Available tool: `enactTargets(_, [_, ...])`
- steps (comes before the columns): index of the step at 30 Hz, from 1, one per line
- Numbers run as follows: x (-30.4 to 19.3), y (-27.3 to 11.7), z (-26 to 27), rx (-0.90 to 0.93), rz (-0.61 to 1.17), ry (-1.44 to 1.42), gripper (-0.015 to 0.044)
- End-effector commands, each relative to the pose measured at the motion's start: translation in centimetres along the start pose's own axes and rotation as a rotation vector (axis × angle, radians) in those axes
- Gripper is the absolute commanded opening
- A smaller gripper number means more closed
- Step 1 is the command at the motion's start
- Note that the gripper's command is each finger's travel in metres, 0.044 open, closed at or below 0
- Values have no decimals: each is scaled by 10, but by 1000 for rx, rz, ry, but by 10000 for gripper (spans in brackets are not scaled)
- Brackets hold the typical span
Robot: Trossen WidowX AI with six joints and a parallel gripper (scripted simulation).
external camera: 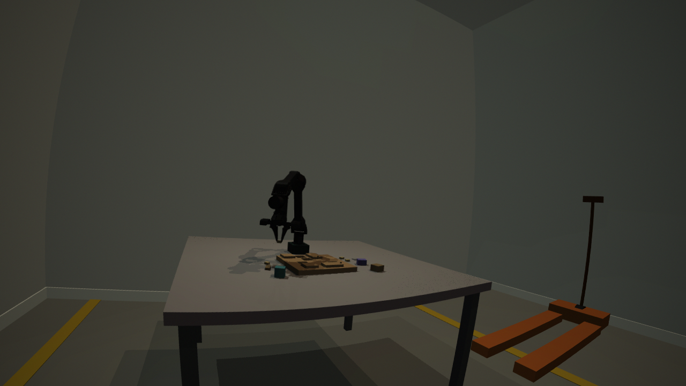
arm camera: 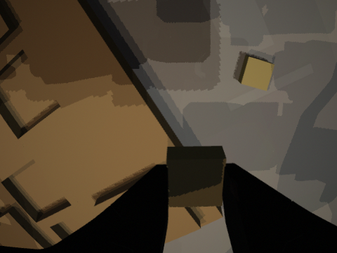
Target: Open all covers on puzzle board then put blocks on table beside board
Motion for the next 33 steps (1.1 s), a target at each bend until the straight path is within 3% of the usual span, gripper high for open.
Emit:
enactTargets(1, [-3,0,-17,-1,0,-4,80])
enactTargets(19, [-19,0,-83,-6,1,-4,80])
enactTargets(33, [-17,16,-86,-6,1,-4,80])
Point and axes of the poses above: the point midway between the two fingers, 35 mm back from their tips, its own y axis out along the fingers, its own z axis across the jaws, x = y × z, the point moved 7 cm from there along -y, back along the fingers, and after that the axes turned 10 degrees about y, right-handed, at the moved point
